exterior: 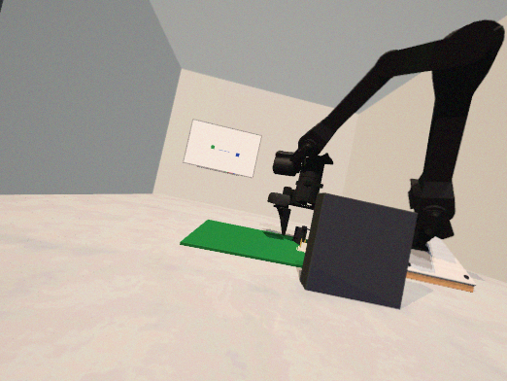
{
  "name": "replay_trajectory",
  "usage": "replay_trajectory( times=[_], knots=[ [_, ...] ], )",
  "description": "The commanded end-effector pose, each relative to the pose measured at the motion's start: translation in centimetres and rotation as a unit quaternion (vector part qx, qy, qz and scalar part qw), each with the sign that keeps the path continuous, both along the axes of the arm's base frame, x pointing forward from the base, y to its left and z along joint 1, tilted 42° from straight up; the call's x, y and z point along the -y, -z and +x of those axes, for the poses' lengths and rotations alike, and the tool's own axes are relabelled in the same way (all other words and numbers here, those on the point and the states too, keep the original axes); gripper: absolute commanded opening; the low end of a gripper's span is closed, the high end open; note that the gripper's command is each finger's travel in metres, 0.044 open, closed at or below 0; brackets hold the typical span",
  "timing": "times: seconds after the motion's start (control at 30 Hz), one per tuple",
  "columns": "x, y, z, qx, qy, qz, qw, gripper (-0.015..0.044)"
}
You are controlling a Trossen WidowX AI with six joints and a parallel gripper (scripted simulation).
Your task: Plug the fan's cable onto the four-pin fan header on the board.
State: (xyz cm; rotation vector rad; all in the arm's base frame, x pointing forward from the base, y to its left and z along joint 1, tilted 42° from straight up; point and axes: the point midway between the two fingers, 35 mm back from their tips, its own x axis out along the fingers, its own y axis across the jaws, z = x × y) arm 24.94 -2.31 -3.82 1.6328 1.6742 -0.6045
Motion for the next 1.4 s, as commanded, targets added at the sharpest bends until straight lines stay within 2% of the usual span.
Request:
replay_trajectory(
  times=[0.0, 0.4, 0.53, 0.67, 0.87, 1.37],
  knots=[
    [0.0, 0.0, 0.0, 0.000, 0.000, 0.000, 1.000, 0.0309],
    [0.0, 0.0, 0.0, 0.000, 0.000, 0.000, 1.000, 0.0000],
    [0.2, -0.2, 0.0, 0.000, 0.000, 0.000, 1.000, 0.0000],
    [3.2, -3.5, -0.2, -0.002, 0.003, 0.001, 1.000, 0.0000],
    [3.3, -3.7, -0.2, 0.000, 0.001, 0.001, 1.000, 0.0000],
    [0.6, -6.1, 0.3, 0.160, -0.184, -0.013, 0.970, 0.0000]
  ],
)
